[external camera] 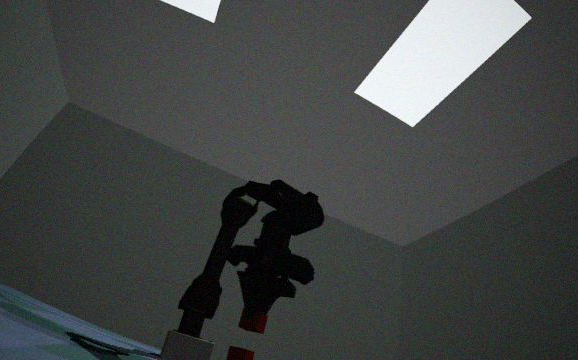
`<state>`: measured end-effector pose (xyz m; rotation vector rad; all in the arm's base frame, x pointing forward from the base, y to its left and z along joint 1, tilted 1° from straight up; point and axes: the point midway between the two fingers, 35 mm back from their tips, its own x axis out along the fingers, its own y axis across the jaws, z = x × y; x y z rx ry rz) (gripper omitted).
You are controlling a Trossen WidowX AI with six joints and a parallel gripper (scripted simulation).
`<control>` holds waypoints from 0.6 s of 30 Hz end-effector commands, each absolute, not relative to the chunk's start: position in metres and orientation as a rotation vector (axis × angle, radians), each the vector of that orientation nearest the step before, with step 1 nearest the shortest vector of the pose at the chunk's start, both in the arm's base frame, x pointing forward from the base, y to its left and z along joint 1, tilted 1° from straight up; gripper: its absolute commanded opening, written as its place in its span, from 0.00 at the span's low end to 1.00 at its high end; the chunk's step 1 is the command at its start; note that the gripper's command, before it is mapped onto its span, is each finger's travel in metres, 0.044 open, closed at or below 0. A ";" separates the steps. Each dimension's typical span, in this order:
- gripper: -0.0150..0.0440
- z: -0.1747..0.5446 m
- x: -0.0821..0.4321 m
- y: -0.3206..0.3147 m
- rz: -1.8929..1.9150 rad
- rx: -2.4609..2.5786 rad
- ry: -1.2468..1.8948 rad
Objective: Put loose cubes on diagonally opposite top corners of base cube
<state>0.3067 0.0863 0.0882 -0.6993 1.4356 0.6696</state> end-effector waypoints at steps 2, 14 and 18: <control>0.43 0.087 0.305 0.102 0.642 -0.675 1.443; 0.43 0.072 0.302 0.116 0.621 -0.651 1.449; 0.43 0.059 0.301 0.116 0.620 -0.651 1.450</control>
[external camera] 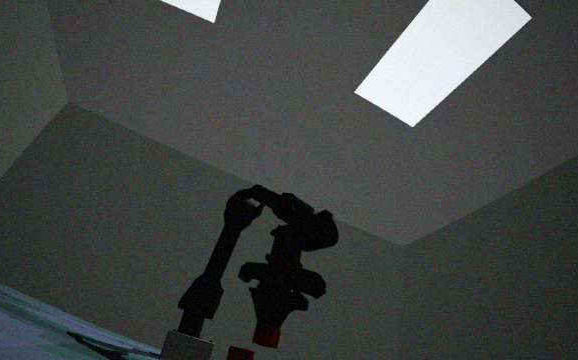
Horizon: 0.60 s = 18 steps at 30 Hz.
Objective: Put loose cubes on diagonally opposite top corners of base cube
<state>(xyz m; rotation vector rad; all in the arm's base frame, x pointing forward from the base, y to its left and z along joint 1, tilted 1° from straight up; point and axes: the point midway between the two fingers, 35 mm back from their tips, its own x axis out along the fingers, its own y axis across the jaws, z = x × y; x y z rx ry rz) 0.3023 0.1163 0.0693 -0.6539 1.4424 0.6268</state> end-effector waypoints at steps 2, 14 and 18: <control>0.43 0.056 0.301 0.115 0.620 -0.650 1.450; 0.43 0.051 0.301 0.115 0.620 -0.651 1.450; 0.43 0.039 0.302 0.116 0.620 -0.651 1.450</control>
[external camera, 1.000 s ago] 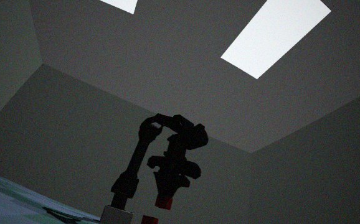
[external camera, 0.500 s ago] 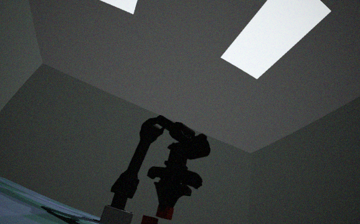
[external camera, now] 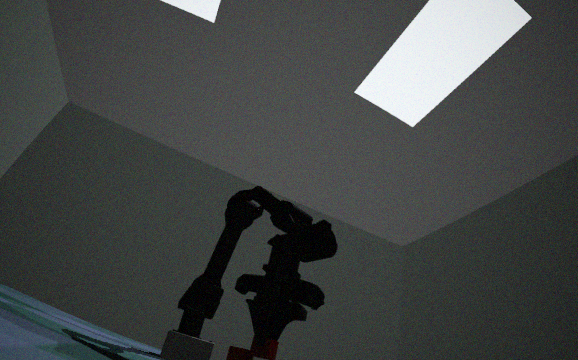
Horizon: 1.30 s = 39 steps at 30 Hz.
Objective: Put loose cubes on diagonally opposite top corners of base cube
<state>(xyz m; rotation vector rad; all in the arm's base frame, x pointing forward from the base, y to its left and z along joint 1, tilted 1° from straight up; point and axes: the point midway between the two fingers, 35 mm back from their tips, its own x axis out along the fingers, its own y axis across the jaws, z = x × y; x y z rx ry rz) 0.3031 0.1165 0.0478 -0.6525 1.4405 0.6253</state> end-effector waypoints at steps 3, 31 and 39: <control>0.43 0.030 0.303 0.116 0.621 -0.652 1.449; 0.52 0.024 0.303 0.115 0.621 -0.652 1.449; 0.60 0.026 0.303 0.116 0.622 -0.652 1.449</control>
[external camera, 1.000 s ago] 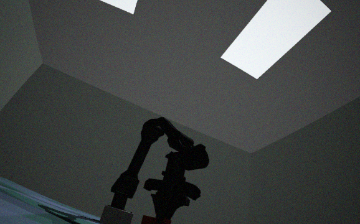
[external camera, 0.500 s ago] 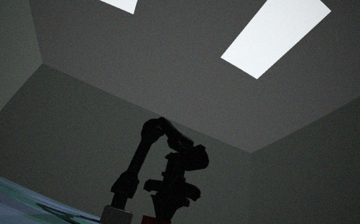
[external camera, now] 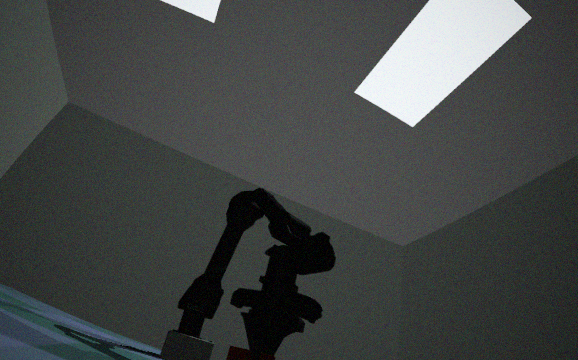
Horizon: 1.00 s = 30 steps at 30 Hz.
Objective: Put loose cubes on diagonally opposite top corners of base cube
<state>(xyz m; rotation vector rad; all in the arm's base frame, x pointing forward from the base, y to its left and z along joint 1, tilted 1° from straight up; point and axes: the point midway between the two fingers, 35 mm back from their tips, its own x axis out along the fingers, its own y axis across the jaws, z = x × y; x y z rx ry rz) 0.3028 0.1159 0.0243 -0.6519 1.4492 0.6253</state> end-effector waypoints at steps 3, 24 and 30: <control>0.60 0.034 0.303 0.116 0.625 -0.652 1.449; 0.60 0.075 0.302 0.116 0.625 -0.652 1.449; 0.60 0.086 0.301 0.116 0.625 -0.652 1.449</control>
